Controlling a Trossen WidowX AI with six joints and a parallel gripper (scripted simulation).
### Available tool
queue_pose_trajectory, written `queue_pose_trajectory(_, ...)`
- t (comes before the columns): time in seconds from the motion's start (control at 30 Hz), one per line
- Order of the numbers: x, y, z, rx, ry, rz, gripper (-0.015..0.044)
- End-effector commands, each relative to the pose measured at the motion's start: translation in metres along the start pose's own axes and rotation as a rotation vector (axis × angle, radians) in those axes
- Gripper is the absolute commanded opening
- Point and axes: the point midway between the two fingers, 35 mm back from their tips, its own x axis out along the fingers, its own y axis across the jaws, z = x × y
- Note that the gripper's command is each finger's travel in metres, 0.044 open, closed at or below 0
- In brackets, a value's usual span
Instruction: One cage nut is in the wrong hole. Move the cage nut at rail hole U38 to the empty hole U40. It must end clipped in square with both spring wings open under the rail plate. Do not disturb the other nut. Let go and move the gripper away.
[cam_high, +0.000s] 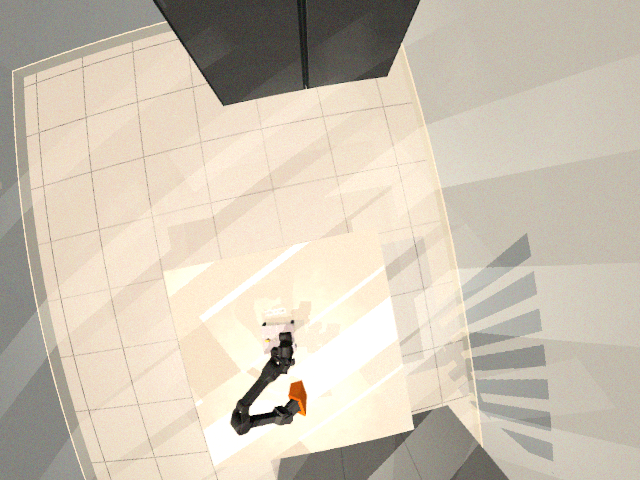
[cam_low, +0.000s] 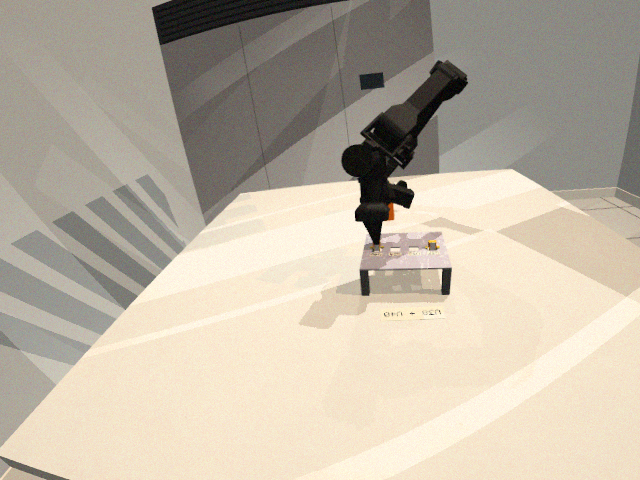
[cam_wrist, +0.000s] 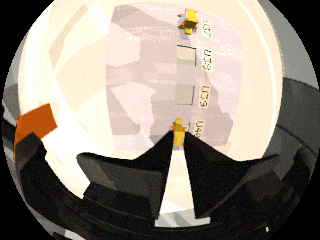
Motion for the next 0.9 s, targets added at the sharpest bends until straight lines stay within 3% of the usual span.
queue_pose_trajectory(0.0,-0.0005,-0.0013,-0.0004,-0.005,0.006,0.003,0.0028)
queue_pose_trajectory(0.87,-0.0001,-0.0030,-0.0003,-0.006,0.006,0.042,0.0028)
